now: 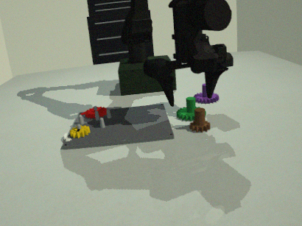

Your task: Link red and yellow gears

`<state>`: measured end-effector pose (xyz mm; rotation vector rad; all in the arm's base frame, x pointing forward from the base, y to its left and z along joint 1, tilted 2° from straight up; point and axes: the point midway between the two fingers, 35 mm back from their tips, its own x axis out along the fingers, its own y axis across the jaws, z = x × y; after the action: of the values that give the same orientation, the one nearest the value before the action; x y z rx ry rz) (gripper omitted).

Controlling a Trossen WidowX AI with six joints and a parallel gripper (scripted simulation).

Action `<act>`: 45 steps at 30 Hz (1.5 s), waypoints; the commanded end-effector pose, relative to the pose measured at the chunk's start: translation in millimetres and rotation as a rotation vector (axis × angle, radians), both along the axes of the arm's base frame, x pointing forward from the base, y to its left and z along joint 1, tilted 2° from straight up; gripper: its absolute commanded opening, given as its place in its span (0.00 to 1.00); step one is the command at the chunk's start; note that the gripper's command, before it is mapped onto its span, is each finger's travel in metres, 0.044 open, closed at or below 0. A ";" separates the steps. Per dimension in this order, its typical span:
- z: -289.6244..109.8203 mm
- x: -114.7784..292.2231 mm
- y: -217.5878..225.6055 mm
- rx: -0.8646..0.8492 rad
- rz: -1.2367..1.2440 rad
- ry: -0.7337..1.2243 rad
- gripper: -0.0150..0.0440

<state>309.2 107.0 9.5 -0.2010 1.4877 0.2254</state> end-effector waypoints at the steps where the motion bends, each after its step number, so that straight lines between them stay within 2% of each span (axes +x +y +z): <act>1: -5.4 -2.6 -0.1 0.001 -0.005 0.009 1.00; 5: -5.4 -2.6 -0.1 0.001 -0.005 0.009 1.00; 18: -5.4 -2.6 -0.1 0.001 -0.005 0.009 0.42; 26: -5.4 -2.6 -0.1 0.001 -0.005 0.009 0.33; 28: -5.0 -2.4 -0.1 0.001 -0.005 0.009 0.25; 45: 36.4 5.8 0.4 0.001 -0.005 0.007 0.25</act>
<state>312.4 106.5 37.6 -0.1978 1.5023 0.2198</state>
